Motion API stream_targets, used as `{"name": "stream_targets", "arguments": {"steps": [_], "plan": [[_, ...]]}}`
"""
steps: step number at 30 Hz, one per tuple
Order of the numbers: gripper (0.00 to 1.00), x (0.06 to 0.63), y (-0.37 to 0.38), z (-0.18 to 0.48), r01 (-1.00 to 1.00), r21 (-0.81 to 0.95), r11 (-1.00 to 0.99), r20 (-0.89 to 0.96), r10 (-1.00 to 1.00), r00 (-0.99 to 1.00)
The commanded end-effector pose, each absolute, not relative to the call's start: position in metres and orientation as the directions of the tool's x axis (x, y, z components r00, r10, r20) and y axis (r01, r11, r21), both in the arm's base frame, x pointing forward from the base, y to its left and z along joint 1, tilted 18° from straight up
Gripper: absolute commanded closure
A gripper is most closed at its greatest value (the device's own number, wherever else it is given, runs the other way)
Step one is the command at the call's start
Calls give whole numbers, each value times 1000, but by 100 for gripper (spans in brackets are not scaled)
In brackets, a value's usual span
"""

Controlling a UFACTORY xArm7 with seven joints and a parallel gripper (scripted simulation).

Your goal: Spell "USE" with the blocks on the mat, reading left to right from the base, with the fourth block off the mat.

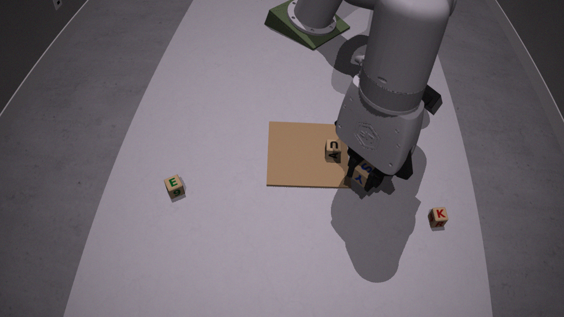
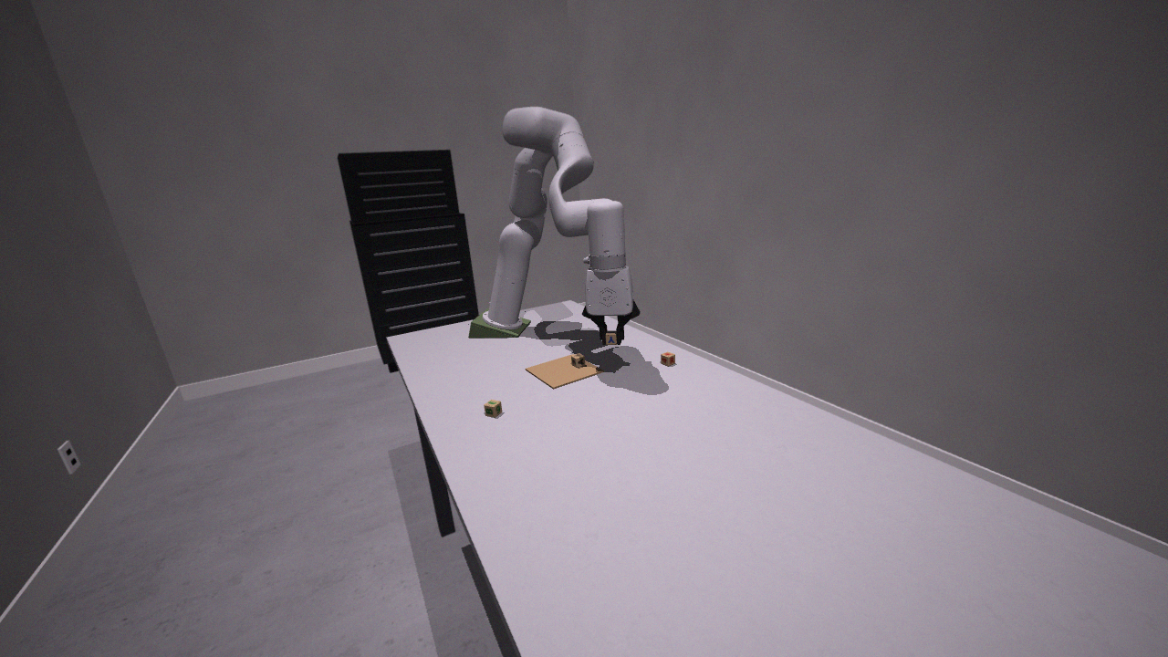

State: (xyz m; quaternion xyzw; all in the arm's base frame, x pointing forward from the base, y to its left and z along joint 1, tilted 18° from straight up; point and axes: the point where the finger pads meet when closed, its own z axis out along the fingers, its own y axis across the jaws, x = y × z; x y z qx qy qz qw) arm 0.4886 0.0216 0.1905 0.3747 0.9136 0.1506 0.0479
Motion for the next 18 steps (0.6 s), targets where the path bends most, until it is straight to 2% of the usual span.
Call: {"name": "stream_targets", "arguments": {"steps": [1, 11, 18], "plan": [[79, 485, 20, 206, 673, 306, 674, 18, 702, -712], [79, 483, 19, 206, 680, 305, 667, 21, 709, -705], [79, 459, -4, 197, 809, 292, 510, 86, 829, -553]]}}
